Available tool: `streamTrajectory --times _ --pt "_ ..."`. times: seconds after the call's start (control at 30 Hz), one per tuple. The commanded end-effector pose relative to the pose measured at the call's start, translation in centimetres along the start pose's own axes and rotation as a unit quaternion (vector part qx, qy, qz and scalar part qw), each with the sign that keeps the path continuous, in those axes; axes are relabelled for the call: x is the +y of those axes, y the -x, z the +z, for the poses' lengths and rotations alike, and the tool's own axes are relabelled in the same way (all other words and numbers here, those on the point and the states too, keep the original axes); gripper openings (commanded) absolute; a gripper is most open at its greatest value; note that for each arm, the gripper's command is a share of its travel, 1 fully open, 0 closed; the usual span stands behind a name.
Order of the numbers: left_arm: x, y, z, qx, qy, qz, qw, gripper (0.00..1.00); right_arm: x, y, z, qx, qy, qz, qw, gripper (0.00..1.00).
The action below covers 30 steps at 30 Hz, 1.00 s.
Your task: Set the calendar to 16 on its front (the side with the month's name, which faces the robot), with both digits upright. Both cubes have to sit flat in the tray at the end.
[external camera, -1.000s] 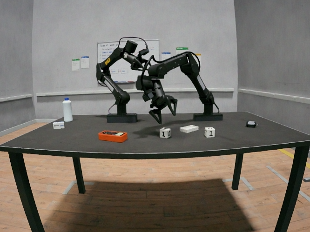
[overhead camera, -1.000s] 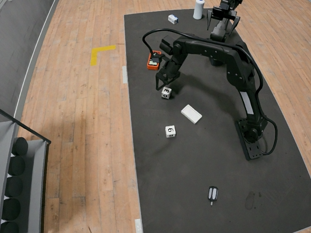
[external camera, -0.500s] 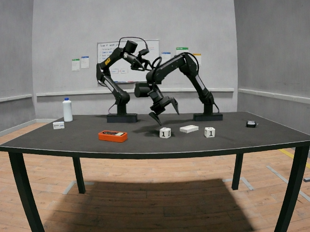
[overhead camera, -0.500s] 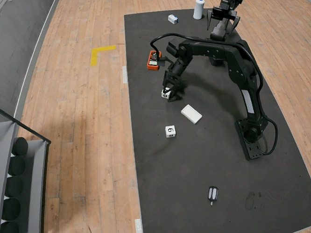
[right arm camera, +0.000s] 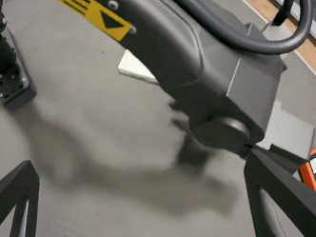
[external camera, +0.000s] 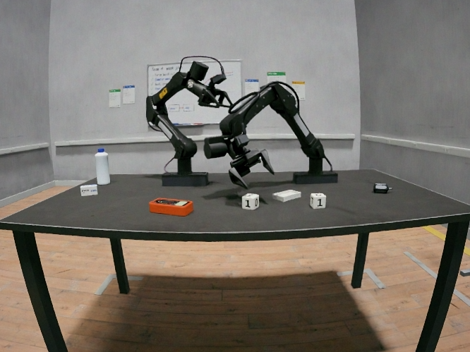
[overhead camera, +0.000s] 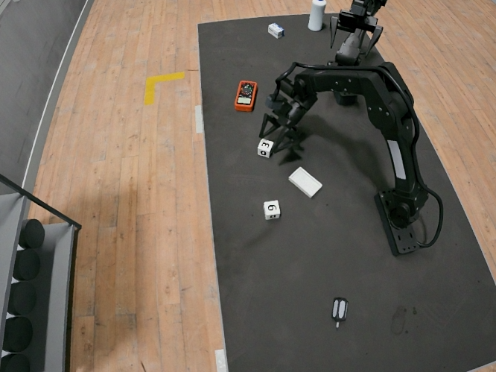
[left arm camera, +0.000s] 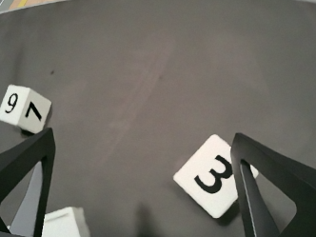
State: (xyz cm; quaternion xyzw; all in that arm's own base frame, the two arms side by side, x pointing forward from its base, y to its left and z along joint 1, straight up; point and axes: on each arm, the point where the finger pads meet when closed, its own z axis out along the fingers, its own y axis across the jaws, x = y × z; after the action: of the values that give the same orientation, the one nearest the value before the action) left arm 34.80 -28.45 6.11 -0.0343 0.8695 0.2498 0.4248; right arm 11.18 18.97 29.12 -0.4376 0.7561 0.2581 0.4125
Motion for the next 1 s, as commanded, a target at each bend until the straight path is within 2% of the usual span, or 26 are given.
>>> streamTrajectory --times 0.0,0.23,0.4,0.67,0.77,0.97 --pt "0.3 1.1 -0.6 -0.056 0.024 -0.090 0.994 1.00 0.3 0.9 -0.6 -0.014 0.004 -0.006 1.000 1.00" --pt "0.4 0.2 -1.5 -0.120 0.023 -0.172 0.977 1.00 0.3 0.9 -0.6 -0.014 0.004 -0.006 1.000 1.00" --pt "-0.2 -1.4 -2.7 -0.176 -0.004 -0.230 0.957 1.00 0.3 0.9 -0.6 -0.014 0.004 -0.006 1.000 1.00" --pt "-2.1 -4.3 -4.5 -0.212 -0.018 -0.154 0.965 1.00 0.3 0.9 -0.6 -0.014 0.004 -0.006 1.000 1.00" --pt "-3.3 -5.8 -5.6 -0.230 -0.044 -0.164 0.958 1.00 0.3 0.9 -0.6 -0.014 0.004 -0.006 1.000 1.00" --pt "-3.1 -6.2 -5.6 -0.230 -0.045 -0.160 0.959 1.00 0.3 0.9 -0.6 -0.014 0.004 -0.006 1.000 1.00"
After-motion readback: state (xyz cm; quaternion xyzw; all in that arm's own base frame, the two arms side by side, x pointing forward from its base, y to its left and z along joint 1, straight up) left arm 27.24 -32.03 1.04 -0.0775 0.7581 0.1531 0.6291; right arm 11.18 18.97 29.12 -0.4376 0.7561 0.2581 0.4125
